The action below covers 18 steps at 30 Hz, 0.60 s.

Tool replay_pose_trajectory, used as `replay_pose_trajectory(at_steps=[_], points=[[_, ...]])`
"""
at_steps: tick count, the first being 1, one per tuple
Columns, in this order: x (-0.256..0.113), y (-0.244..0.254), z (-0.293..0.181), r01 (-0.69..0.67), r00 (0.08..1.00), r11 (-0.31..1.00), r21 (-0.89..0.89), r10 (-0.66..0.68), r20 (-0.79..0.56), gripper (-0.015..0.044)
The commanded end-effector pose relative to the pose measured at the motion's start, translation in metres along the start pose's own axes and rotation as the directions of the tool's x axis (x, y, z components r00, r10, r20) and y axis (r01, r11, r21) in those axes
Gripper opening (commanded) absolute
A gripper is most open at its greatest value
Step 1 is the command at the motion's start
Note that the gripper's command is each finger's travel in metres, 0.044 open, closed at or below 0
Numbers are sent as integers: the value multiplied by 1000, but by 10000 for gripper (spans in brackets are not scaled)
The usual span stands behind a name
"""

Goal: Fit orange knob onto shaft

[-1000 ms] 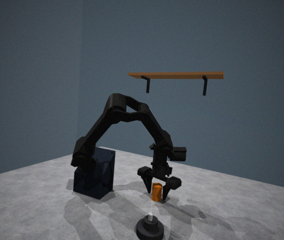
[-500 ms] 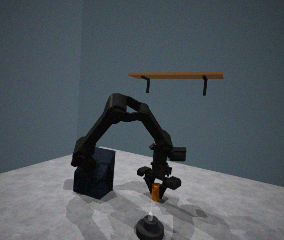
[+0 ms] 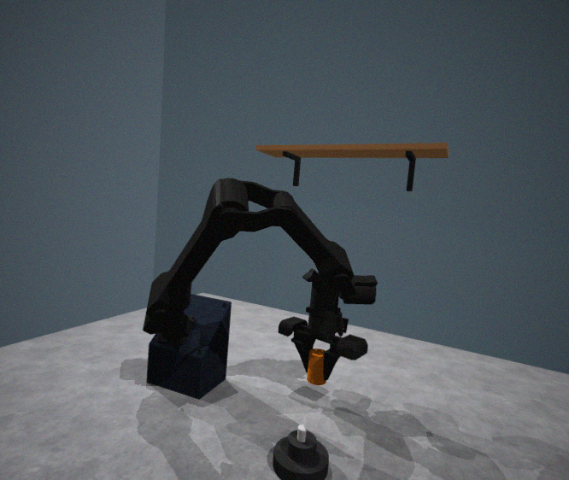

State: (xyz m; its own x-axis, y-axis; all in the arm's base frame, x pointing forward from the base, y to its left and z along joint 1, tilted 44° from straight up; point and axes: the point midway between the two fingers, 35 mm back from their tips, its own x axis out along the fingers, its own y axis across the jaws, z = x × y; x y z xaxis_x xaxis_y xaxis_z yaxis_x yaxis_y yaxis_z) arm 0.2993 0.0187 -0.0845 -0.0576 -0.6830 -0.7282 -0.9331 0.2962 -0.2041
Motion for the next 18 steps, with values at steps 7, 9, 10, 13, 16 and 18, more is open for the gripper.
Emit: replay_pose_trajectory(at_steps=[7, 9, 10, 13, 16, 18], points=[[-34, -3, 4, 2, 1000, 1000, 9, -2, 13, 0], [-40, -3, 4, 2, 1000, 1000, 9, -2, 13, 0], [-43, -3, 4, 2, 1000, 1000, 9, -2, 13, 0], [-53, -4, 4, 2, 1000, 1000, 8, -2, 13, 0], [-63, -4, 4, 2, 1000, 1000, 8, -2, 13, 0], [-69, -3, 4, 2, 1000, 1000, 9, -2, 12, 0]])
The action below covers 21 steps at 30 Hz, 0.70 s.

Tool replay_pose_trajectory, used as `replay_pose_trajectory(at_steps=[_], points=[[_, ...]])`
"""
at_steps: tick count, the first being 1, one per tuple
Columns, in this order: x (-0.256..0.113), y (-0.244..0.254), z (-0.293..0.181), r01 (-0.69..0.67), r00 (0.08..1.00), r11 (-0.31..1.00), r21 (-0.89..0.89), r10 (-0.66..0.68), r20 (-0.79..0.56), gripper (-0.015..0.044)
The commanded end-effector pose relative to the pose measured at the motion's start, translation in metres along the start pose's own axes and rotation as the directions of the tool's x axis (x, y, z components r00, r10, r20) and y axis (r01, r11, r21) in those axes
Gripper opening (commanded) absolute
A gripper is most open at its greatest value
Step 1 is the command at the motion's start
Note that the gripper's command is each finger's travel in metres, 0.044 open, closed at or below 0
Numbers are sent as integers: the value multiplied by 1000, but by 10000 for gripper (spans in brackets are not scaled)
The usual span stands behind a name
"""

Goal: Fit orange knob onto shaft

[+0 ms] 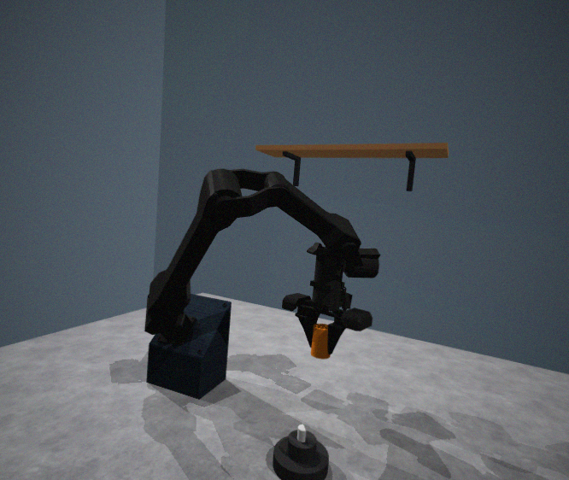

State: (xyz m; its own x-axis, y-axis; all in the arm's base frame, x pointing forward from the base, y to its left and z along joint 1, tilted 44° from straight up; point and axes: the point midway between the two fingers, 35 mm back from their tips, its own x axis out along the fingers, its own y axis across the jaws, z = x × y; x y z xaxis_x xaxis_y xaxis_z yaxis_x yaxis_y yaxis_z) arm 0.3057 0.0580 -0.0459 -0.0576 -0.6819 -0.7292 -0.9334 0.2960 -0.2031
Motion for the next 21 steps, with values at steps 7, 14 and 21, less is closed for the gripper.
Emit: replay_pose_trajectory(at_steps=[7, 14, 21], points=[[-36, 0, 1, 2, 1000, 1000, 10, -2, 9, 0], [-47, 0, 0, 2, 1000, 1000, 11, -2, 7, 0], [-44, -9, -10, -3, 1000, 1000, 10, 3, 17, 0]])
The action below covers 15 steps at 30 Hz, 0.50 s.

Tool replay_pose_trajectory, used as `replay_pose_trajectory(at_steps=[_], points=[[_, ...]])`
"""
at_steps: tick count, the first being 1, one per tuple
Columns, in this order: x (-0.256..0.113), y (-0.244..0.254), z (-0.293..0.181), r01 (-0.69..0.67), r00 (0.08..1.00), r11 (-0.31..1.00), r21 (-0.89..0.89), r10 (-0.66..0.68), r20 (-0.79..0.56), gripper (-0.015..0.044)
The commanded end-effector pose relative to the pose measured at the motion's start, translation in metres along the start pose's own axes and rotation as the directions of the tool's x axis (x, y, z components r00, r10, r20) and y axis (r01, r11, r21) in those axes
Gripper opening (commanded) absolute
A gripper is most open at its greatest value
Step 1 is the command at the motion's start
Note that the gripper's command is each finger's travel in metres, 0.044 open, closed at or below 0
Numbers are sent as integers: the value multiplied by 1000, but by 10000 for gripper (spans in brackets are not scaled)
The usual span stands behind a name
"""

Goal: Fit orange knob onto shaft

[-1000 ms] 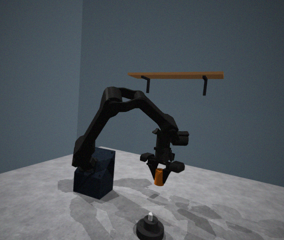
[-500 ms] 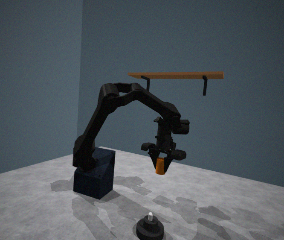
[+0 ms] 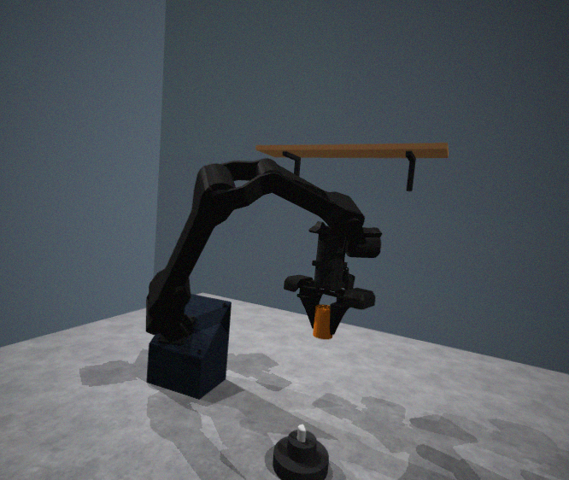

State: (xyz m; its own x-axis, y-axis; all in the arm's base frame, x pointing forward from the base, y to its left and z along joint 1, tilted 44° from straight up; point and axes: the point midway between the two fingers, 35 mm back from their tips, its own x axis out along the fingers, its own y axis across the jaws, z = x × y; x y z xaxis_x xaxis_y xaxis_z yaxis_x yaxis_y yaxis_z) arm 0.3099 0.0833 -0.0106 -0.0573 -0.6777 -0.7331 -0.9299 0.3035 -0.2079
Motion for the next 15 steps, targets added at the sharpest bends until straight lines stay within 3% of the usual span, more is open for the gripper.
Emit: replay_pose_trajectory(at_steps=[1, 15], points=[[-1, -7, -7, -2, 1000, 1000, 0, 2, 14, 0], [9, -34, -40, -3, 1000, 1000, -3, 3, 28, 0]])
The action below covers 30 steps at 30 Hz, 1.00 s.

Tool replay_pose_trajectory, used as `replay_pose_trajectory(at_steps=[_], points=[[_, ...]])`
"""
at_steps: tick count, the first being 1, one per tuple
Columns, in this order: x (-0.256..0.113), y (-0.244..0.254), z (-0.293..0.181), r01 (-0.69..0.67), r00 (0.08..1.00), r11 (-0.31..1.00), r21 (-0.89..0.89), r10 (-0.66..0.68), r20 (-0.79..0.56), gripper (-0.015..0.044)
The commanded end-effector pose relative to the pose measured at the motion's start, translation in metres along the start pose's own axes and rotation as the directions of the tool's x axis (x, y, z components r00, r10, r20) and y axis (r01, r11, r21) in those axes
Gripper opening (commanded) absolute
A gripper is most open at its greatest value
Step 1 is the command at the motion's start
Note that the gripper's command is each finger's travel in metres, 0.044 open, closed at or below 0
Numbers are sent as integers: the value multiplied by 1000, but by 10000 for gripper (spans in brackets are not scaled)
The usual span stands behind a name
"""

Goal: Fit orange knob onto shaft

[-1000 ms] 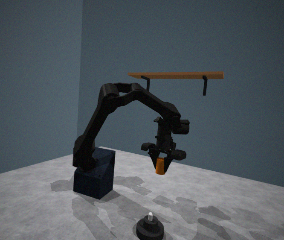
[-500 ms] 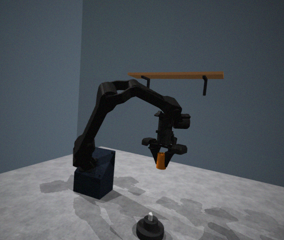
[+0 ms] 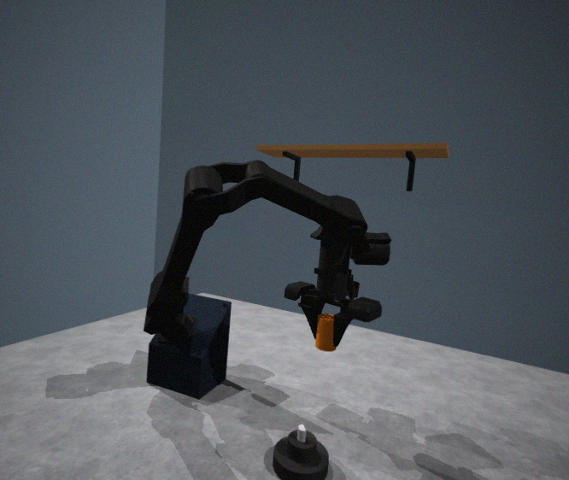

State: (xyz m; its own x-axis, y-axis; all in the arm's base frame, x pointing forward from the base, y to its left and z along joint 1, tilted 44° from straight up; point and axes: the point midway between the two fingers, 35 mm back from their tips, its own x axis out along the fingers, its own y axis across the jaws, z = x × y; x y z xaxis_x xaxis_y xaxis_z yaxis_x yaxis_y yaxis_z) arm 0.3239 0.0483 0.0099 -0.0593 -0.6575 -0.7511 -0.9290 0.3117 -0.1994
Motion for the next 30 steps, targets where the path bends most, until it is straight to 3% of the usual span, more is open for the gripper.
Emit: replay_pose_trajectory(at_steps=[1, 30], points=[[1, -8, -11, 9, 1000, 1000, -4, -9, 4, 0], [21, -45, -89, 13, 1000, 1000, 11, -13, -11, 0]])
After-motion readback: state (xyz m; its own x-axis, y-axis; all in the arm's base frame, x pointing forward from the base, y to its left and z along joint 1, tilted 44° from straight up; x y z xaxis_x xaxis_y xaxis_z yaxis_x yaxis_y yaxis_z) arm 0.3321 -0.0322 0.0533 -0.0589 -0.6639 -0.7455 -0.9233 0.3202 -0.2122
